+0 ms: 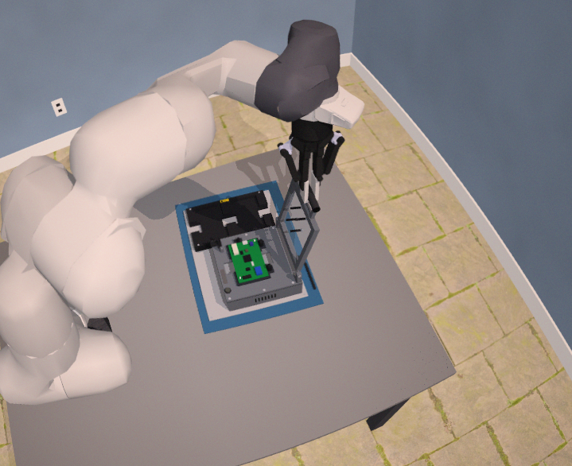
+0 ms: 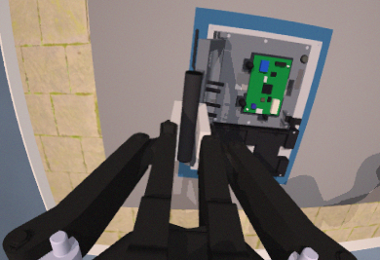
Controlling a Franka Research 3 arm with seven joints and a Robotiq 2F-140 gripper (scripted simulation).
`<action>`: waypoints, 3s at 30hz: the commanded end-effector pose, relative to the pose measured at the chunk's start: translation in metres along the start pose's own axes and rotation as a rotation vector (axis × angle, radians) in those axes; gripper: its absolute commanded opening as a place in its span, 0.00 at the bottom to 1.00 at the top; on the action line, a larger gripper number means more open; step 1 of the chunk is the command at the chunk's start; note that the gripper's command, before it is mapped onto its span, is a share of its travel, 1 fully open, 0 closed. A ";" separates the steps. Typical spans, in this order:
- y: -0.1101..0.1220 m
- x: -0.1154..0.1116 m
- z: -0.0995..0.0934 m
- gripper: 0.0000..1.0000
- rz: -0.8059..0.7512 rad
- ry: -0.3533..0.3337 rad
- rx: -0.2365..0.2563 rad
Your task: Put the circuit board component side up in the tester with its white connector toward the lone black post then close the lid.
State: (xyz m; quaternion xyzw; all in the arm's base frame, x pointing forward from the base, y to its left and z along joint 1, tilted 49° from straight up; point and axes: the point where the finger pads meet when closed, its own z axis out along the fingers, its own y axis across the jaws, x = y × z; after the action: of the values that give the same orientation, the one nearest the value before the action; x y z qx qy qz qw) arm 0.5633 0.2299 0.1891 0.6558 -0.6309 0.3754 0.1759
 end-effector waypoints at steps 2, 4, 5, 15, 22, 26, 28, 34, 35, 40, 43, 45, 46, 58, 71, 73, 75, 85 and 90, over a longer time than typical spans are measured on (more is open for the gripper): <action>0.003 0.000 0.000 0.00 -0.001 0.002 -0.003; 0.004 0.000 0.000 0.00 -0.001 0.002 -0.003; 0.004 0.000 0.000 0.00 -0.001 0.002 -0.003; 0.009 0.000 -0.001 0.00 -0.001 0.002 -0.003; 0.012 0.000 -0.001 0.00 -0.001 0.002 -0.003; 0.015 0.000 -0.002 0.00 -0.001 0.002 -0.003; 0.017 0.000 -0.002 0.00 -0.001 0.002 -0.003; 0.022 0.000 -0.003 0.00 -0.001 0.002 -0.003; 0.023 0.000 -0.003 0.00 -0.001 0.002 -0.003; 0.025 0.000 -0.003 0.00 -0.001 0.002 -0.003; 0.028 0.000 -0.004 0.00 -0.001 0.002 -0.003; 0.030 0.000 -0.004 0.00 -0.001 0.002 -0.003; 0.031 0.000 -0.004 0.00 -0.001 0.002 -0.003; 0.043 0.000 -0.005 0.00 -0.001 0.002 -0.003; 0.057 0.000 -0.004 0.00 -0.001 0.002 -0.003; 0.060 0.000 -0.004 0.00 -0.001 0.002 -0.003; 0.062 0.000 -0.004 0.00 -0.001 0.002 -0.003; 0.077 0.000 -0.002 0.00 -0.001 0.002 -0.003; 0.081 0.000 -0.001 0.00 -0.001 0.002 -0.003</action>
State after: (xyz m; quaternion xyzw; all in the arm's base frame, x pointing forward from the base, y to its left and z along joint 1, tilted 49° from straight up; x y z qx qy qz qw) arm 0.4944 0.2251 0.1764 0.6592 -0.6269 0.3788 0.1702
